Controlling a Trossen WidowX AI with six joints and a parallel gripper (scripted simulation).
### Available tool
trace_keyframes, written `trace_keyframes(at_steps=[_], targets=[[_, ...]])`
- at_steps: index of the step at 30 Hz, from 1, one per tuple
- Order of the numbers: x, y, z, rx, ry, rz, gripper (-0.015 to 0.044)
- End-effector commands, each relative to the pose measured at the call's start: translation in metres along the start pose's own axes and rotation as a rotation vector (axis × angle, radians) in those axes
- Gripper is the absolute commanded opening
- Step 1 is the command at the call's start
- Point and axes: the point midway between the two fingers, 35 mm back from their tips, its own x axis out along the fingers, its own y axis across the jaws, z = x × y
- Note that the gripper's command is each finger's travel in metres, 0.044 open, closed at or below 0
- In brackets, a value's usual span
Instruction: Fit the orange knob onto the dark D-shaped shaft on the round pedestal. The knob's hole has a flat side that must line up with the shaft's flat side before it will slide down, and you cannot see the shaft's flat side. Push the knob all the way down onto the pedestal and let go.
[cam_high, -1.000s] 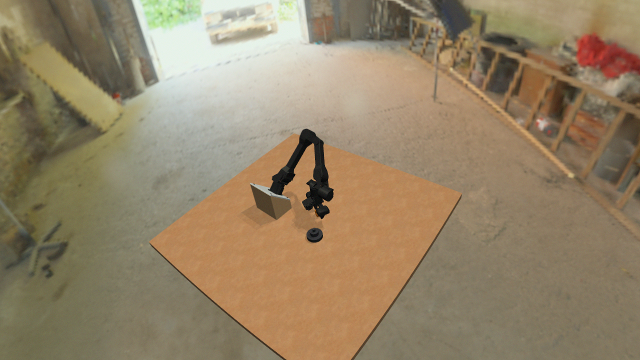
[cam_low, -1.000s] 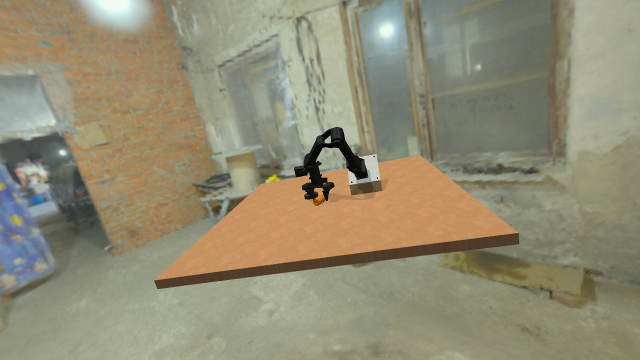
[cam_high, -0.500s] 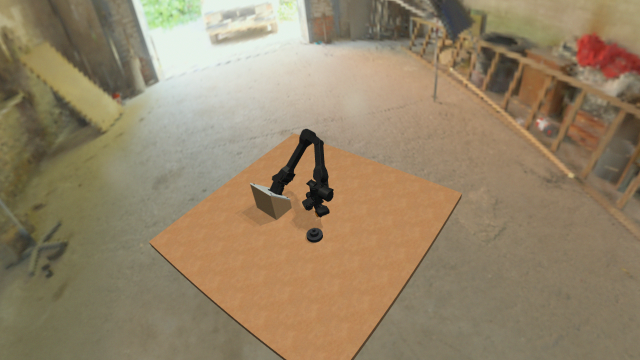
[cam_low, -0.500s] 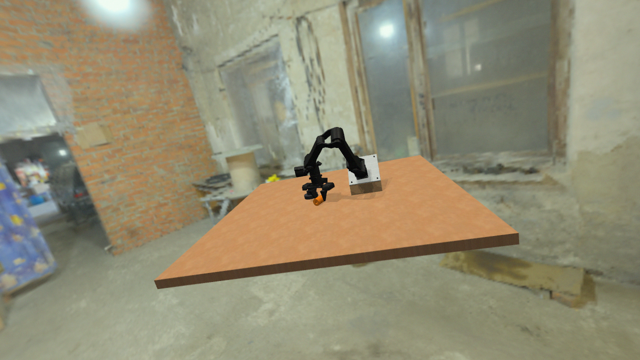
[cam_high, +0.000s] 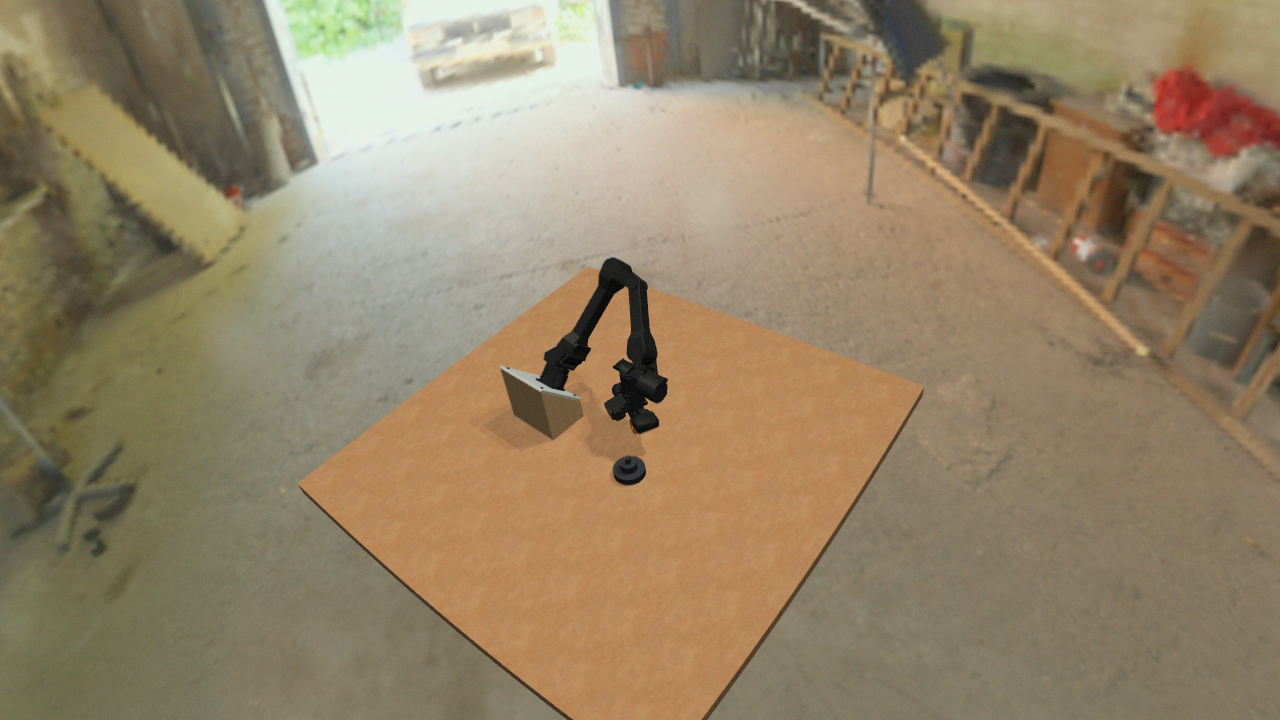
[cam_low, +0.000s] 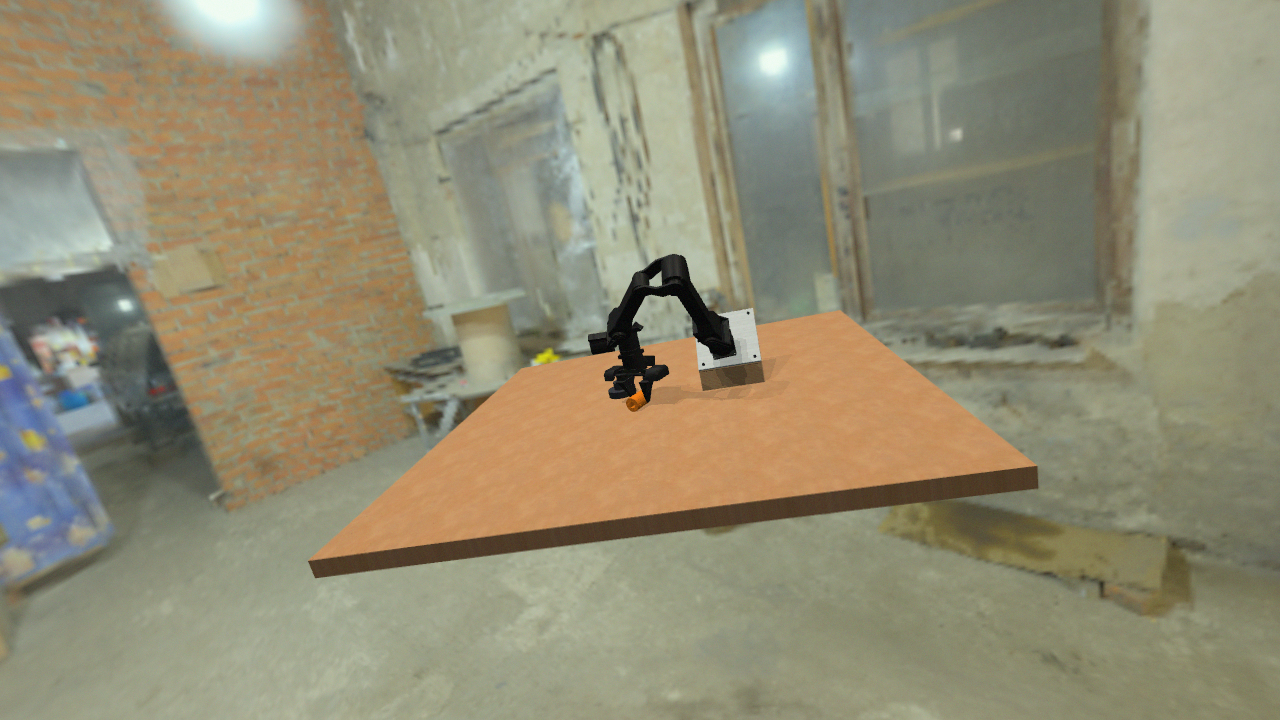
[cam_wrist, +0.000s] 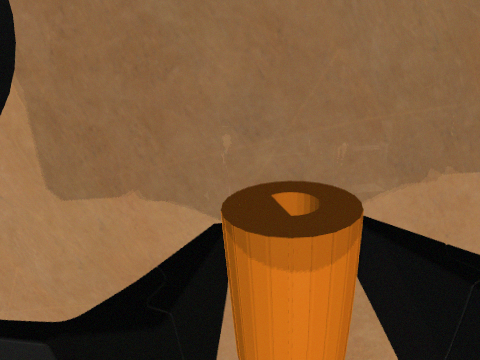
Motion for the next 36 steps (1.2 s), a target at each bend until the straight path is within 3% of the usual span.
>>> trace_keyframes(at_steps=[1,36], targets=[[-0.002,0.0,-0.002,0.0,-0.041,0.002,0.0179],[-0.019,0.0,-0.037,-0.004,-0.631,0.002,0.0179]])
